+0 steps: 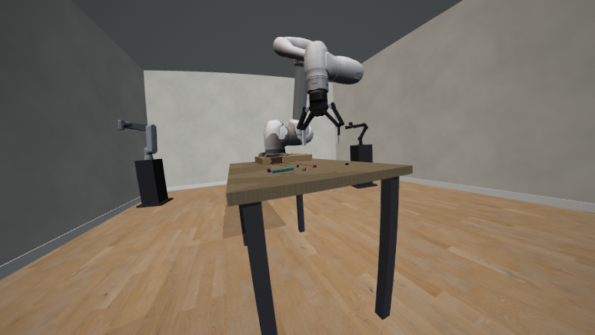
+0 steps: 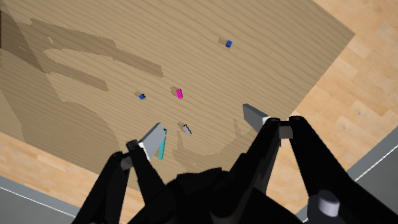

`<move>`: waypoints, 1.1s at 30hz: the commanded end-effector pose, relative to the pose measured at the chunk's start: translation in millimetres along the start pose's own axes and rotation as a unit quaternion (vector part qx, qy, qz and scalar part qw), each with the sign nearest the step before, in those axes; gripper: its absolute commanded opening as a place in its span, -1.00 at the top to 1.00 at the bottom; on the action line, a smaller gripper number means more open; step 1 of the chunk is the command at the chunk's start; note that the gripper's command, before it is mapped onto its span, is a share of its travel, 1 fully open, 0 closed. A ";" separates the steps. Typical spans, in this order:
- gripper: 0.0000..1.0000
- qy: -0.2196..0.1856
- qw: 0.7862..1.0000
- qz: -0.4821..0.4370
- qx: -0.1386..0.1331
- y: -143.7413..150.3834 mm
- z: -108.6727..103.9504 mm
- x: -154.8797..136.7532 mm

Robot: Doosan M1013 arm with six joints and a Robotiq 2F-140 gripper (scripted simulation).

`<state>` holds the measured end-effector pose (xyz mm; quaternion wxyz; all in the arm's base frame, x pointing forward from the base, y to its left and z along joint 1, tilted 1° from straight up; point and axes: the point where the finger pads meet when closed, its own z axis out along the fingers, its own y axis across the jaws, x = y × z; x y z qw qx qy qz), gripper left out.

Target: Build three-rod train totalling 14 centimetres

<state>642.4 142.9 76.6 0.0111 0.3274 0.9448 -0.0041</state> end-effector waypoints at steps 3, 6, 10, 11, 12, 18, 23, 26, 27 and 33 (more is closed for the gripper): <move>-1.00 0.005 0.993 -0.117 -0.005 -42.7 8.6 -44.5; -1.00 0.005 0.989 -0.146 -0.006 -54.0 10.2 -54.9; -1.00 0.005 0.989 -0.148 -0.006 -54.8 10.3 -55.6; 0.71 0.005 0.989 -0.148 -0.006 -54.8 10.3 -55.6; 0.71 0.005 0.989 -0.148 -0.006 -54.8 10.3 -55.6; 0.71 0.005 0.989 -0.148 -0.006 -54.8 10.3 -55.6; 0.71 0.005 0.989 -0.148 -0.006 -54.8 10.3 -55.6; 0.71 0.005 0.989 -0.148 -0.006 -54.8 10.3 -55.6; 0.71 0.005 0.989 -0.148 -0.006 -54.8 10.3 -55.6; 0.71 0.005 0.989 -0.148 -0.006 -54.8 10.3 -55.6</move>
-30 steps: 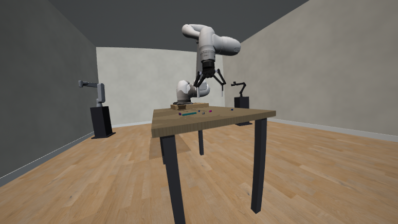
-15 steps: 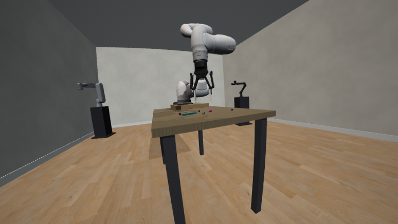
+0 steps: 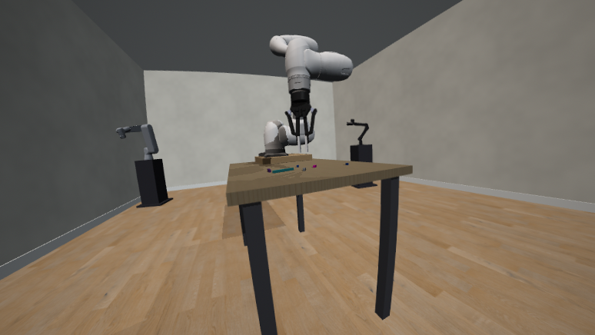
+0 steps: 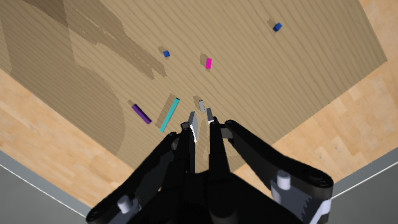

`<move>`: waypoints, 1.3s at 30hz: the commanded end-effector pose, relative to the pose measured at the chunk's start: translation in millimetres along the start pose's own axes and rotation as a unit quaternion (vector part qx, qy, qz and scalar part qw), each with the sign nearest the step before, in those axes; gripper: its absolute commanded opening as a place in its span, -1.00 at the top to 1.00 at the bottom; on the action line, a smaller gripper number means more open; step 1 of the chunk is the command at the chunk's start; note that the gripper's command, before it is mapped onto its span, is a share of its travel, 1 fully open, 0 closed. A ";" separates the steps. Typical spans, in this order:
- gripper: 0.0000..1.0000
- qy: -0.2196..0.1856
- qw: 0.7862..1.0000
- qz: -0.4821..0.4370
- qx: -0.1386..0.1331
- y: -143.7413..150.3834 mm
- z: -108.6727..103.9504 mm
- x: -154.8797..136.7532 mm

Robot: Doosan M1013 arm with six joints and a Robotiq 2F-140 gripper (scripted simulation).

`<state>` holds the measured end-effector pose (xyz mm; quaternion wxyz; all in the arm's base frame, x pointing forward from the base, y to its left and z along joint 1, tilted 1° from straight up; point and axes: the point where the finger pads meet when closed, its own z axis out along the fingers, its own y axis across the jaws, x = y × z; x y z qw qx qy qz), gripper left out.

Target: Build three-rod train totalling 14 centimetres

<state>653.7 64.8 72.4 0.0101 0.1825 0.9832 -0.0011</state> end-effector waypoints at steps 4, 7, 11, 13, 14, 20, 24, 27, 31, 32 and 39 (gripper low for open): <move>0.71 0.003 1.000 0.002 -0.002 -0.1 4.7 1.5; 0.71 0.003 1.000 0.002 -0.002 -0.1 4.7 1.5; 0.71 0.003 1.000 0.002 -0.002 -0.1 4.7 1.5; 0.71 0.003 1.000 0.002 -0.002 -0.1 4.8 1.5; 0.71 0.003 1.000 0.002 -0.002 -0.1 4.8 1.5; 0.71 0.003 1.000 0.002 -0.002 -0.1 6.2 1.5; 0.71 0.003 1.000 0.002 -0.002 -0.1 8.7 1.5; 0.71 0.003 1.000 0.002 -0.002 -0.1 9.5 1.5; 0.71 0.003 1.000 0.002 -0.002 -0.1 13.6 1.6; 0.71 0.003 1.000 0.002 -0.002 0.0 14.9 1.6; 0.71 0.003 1.000 0.002 -0.002 0.0 25.0 1.6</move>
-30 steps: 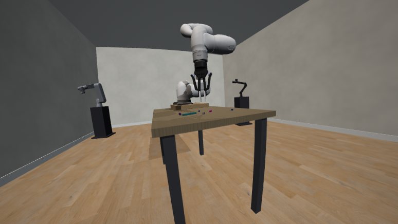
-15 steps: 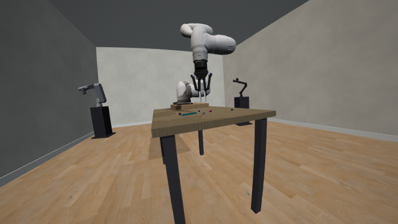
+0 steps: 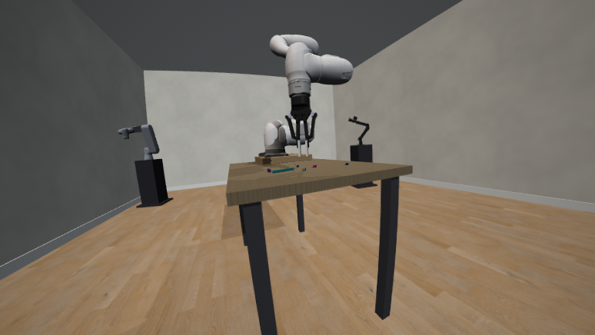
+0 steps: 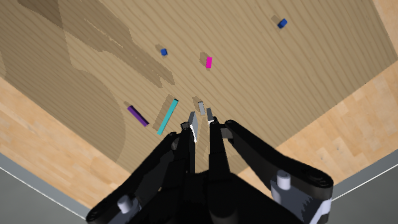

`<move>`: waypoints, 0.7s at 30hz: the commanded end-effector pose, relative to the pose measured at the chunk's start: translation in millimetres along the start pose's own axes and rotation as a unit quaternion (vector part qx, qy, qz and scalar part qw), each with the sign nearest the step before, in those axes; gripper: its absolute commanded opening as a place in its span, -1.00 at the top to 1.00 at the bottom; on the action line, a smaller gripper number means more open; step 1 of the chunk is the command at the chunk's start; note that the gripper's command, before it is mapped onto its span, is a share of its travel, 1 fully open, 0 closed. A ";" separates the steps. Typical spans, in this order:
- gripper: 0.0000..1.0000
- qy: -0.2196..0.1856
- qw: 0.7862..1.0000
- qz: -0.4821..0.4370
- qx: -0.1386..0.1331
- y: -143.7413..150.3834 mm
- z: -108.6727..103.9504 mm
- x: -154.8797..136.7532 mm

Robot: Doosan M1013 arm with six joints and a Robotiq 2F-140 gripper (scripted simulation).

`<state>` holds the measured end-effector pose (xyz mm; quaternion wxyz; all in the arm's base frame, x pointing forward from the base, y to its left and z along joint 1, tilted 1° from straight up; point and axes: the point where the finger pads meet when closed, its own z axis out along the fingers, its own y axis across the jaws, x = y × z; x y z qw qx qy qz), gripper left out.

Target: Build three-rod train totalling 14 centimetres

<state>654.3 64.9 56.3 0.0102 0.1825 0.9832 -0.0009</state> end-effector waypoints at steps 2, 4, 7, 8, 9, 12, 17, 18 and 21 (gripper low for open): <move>0.71 0.003 1.000 0.002 -0.001 -0.3 12.1 1.8; 0.71 0.003 1.000 0.002 -0.001 -0.3 13.7 1.8; 0.71 0.003 1.000 0.002 -0.001 -0.3 17.0 1.9; 0.71 0.003 1.000 0.002 -0.001 -0.3 18.6 1.9; 0.71 0.003 1.000 0.002 -0.001 -0.3 20.2 1.9; 0.71 0.003 1.000 0.002 -0.001 -0.2 24.7 1.9; 0.71 0.003 1.000 0.002 -0.001 -0.2 31.4 1.9; 0.71 0.003 1.000 0.002 -0.001 -0.2 32.5 1.9; 0.71 0.003 1.000 0.002 -0.001 -0.2 34.6 1.9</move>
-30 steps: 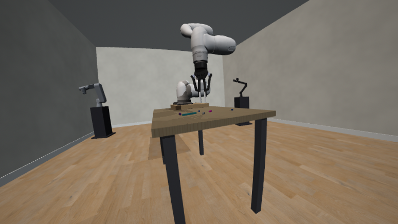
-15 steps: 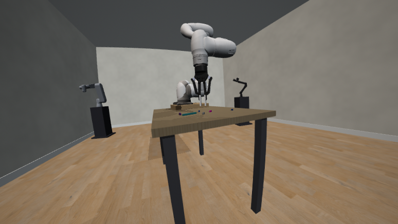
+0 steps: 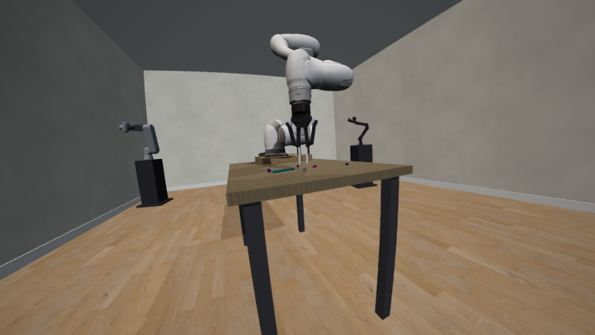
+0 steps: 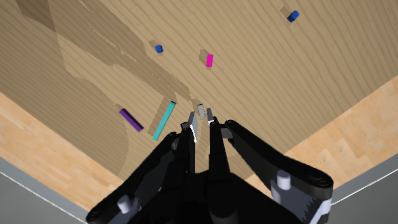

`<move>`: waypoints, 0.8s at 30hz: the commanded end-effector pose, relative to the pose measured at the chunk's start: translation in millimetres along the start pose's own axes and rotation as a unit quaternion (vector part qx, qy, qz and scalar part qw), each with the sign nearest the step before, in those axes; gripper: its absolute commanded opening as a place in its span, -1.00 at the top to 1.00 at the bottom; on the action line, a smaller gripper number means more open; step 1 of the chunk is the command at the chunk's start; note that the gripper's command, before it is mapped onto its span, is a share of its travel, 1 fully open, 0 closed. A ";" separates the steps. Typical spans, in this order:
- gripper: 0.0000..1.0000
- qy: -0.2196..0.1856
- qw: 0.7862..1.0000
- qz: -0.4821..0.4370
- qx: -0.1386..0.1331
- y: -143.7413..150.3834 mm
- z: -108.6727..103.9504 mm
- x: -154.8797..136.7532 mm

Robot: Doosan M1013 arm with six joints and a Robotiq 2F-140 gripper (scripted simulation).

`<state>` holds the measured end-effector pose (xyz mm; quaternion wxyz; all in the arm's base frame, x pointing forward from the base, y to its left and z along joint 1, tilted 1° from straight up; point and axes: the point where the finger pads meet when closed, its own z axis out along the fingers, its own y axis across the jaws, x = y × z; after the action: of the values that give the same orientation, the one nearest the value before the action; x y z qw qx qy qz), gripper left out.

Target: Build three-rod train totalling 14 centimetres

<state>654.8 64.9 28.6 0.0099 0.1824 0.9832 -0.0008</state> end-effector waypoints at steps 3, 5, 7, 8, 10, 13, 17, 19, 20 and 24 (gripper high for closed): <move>0.71 0.003 1.000 0.002 -0.001 -0.4 8.6 1.8; 0.71 0.003 1.000 0.002 -0.001 -0.4 10.0 1.9; 0.71 0.003 1.000 0.002 -0.001 -0.4 11.1 1.9; 0.71 0.003 1.000 0.002 -0.001 -0.4 11.5 1.9; 0.71 0.003 1.000 0.002 -0.001 -0.4 12.2 1.9; 0.71 0.003 1.000 0.002 -0.001 -0.4 12.7 1.9; 0.71 0.003 1.000 0.002 -0.001 -0.4 12.9 1.9; 0.71 0.003 1.000 0.002 -0.001 -0.4 12.9 1.9; 0.71 0.003 1.000 0.002 -0.001 -0.4 12.9 1.9; 0.71 0.003 1.000 0.002 -0.001 -0.4 12.9 1.9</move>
<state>655.1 64.9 20.5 0.0101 0.1824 0.9832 -0.0007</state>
